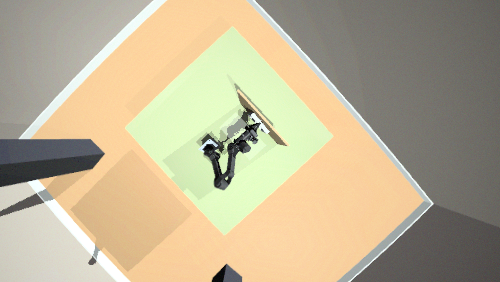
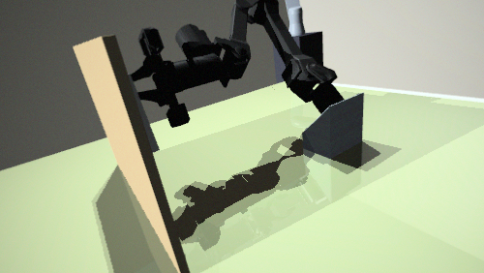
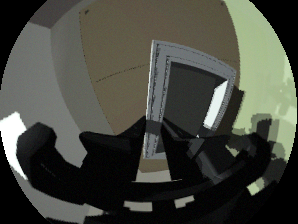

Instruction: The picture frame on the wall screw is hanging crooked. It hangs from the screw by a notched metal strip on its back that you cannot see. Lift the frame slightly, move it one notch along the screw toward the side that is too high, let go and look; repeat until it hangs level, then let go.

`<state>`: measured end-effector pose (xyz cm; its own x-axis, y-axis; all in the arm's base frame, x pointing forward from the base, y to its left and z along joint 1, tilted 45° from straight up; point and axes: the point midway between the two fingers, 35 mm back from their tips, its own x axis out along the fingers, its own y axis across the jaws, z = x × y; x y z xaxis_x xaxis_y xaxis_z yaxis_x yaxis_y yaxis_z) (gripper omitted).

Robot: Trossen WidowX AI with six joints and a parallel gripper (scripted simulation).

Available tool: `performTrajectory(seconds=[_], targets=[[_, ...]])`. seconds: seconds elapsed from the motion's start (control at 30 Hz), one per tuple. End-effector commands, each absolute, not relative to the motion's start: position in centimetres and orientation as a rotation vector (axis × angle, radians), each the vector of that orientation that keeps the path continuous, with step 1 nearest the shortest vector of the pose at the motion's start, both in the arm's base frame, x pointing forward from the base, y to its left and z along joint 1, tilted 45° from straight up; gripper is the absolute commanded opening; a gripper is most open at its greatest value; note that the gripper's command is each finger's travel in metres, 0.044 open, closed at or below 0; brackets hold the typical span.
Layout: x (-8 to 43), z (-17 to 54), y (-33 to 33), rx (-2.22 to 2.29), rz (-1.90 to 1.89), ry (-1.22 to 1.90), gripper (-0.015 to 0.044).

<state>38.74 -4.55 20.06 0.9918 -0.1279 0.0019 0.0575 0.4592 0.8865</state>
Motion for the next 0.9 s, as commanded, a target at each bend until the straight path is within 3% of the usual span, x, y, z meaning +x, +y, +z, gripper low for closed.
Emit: performTrajectory(seconds=[0.0,0.87], targets=[[38.78,20.20,-4.28,1.083,-0.103,-0.074,0.0000],[38.85,19.96,-3.76,1.083,-0.103,-0.073,0.0000]])
